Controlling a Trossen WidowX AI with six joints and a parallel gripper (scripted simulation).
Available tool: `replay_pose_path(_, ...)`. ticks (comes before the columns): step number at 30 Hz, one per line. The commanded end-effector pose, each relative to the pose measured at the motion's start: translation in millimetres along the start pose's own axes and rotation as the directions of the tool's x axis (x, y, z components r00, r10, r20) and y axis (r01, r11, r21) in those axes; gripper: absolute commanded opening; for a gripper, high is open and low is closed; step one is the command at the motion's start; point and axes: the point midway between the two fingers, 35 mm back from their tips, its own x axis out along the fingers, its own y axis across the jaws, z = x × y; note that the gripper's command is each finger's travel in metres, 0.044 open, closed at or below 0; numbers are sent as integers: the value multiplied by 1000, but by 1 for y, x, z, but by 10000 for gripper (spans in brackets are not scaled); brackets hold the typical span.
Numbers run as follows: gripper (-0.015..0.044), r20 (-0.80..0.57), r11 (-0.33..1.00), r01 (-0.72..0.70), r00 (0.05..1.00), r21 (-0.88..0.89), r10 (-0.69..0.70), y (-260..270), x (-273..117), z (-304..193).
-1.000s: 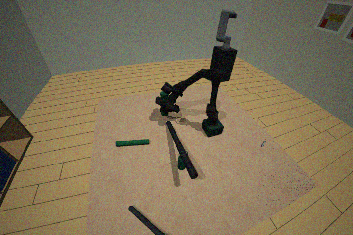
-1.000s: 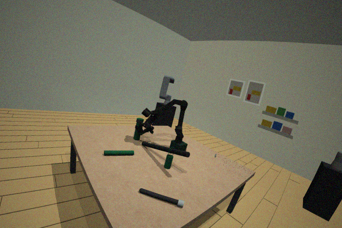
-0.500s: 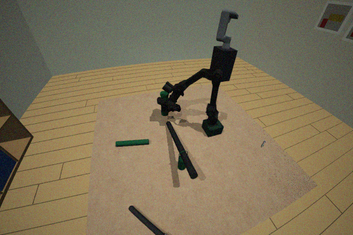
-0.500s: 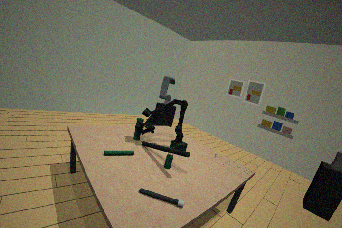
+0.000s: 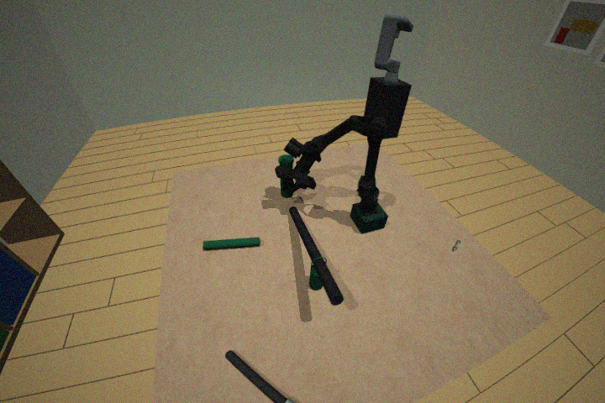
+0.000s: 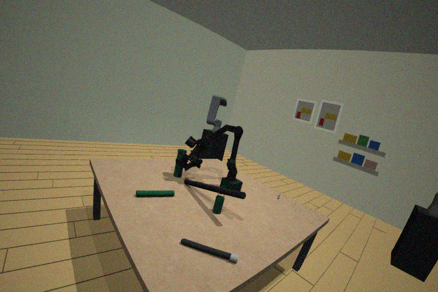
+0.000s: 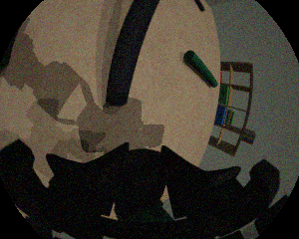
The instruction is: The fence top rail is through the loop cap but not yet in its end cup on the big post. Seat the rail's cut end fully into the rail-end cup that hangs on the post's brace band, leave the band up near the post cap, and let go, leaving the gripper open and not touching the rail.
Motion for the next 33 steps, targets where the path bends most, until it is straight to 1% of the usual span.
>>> replay_pose_path(1, 0, 9, 1000, -1, 1000, -17, 1, 3, -2, 0)
replay_pose_path(14, 0, -8, 1000, -1, 1000, 13, 1, 0, -1, 0)
replay_pose_path(25, 0, -1, 1000, 0, 1000, 3, 0, 0, -1, 0)
replay_pose_path(33, 210, -1, 1000, 0, 1000, 3, 0, 0, -1, 0)
